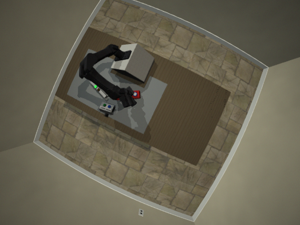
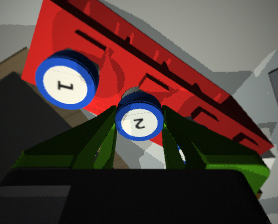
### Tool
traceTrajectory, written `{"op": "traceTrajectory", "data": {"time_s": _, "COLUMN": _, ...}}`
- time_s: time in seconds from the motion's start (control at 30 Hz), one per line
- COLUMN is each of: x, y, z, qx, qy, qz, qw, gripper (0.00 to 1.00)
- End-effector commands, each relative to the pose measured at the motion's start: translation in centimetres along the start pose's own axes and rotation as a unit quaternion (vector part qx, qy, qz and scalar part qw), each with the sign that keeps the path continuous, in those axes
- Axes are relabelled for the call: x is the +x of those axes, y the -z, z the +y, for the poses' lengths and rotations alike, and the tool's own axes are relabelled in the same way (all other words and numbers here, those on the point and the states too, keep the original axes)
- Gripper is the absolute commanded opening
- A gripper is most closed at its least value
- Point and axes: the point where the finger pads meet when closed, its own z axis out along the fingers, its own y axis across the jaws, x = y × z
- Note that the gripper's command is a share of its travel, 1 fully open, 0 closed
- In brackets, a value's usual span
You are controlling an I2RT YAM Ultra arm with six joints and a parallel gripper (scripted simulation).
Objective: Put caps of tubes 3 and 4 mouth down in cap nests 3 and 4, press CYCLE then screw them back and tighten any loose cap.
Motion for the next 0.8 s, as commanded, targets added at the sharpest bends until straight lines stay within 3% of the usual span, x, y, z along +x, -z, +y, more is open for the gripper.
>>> {"op": "traceTrajectory", "data": {"time_s": 0.0, "x": -0.27, "y": 0.31, "z": -0.11, "qx": 0.003, "qy": 0.0, "qz": -0.006, "qw": 1.0, "gripper": 0.0}}
{"op": "traceTrajectory", "data": {"time_s": 0.27, "x": -0.26, "y": 0.3, "z": -0.11, "qx": 0.002, "qy": -0.03, "qz": -0.006, "qw": 1.0, "gripper": 0.0}}
{"op": "traceTrajectory", "data": {"time_s": 0.77, "x": -0.26, "y": 0.3, "z": -0.11, "qx": 0.002, "qy": -0.179, "qz": -0.006, "qw": 0.984, "gripper": 0.0}}
